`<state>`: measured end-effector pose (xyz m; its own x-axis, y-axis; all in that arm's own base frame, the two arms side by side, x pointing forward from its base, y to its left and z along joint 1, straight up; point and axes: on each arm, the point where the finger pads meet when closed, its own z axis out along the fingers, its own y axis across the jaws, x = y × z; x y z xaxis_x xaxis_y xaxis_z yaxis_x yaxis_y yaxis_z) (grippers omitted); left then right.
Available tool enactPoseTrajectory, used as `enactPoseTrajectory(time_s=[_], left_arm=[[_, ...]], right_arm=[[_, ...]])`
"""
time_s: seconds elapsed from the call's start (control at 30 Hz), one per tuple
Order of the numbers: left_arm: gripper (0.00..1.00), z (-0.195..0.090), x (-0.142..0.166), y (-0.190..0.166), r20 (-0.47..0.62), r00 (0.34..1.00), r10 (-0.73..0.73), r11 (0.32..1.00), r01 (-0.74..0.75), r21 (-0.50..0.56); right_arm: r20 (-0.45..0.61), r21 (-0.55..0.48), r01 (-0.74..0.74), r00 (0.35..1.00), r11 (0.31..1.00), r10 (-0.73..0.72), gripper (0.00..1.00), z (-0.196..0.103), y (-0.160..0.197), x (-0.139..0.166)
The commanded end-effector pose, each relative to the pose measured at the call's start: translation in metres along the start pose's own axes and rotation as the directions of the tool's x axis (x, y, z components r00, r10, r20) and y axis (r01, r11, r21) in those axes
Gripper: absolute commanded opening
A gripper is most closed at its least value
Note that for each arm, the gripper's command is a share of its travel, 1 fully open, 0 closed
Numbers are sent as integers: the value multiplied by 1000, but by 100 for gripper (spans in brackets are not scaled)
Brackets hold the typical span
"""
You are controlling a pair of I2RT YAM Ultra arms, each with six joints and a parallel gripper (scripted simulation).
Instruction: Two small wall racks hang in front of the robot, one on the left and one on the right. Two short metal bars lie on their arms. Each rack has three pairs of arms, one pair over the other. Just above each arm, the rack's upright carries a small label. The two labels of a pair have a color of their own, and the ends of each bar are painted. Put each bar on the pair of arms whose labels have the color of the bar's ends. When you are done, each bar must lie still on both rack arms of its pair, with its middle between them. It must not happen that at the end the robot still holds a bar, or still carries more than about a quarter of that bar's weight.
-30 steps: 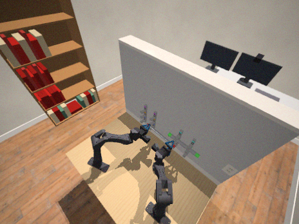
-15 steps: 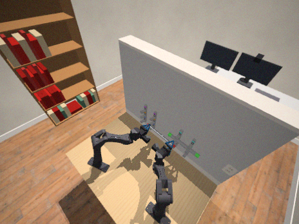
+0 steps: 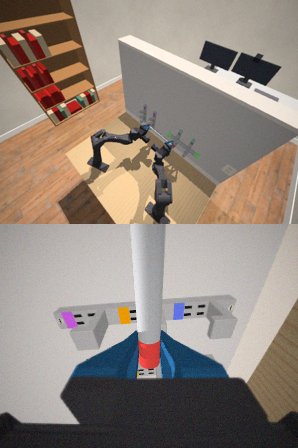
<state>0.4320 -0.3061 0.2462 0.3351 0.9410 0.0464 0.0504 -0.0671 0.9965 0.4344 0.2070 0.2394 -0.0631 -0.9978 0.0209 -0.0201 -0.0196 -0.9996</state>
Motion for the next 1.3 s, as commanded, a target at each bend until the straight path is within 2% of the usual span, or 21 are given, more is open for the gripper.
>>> enactPoseTrajectory(time_s=[0.0,1.27], left_arm=[[0,-3,-2,30,2,999,-46,997,46,-67],[0,-4,-2,49,2,999,-46,997,46,-67]], right_arm=[[-3,26,-29,1000,999,29,100,4,-18,1],[-3,23,-27,1000,999,27,100,1,-27,4]])
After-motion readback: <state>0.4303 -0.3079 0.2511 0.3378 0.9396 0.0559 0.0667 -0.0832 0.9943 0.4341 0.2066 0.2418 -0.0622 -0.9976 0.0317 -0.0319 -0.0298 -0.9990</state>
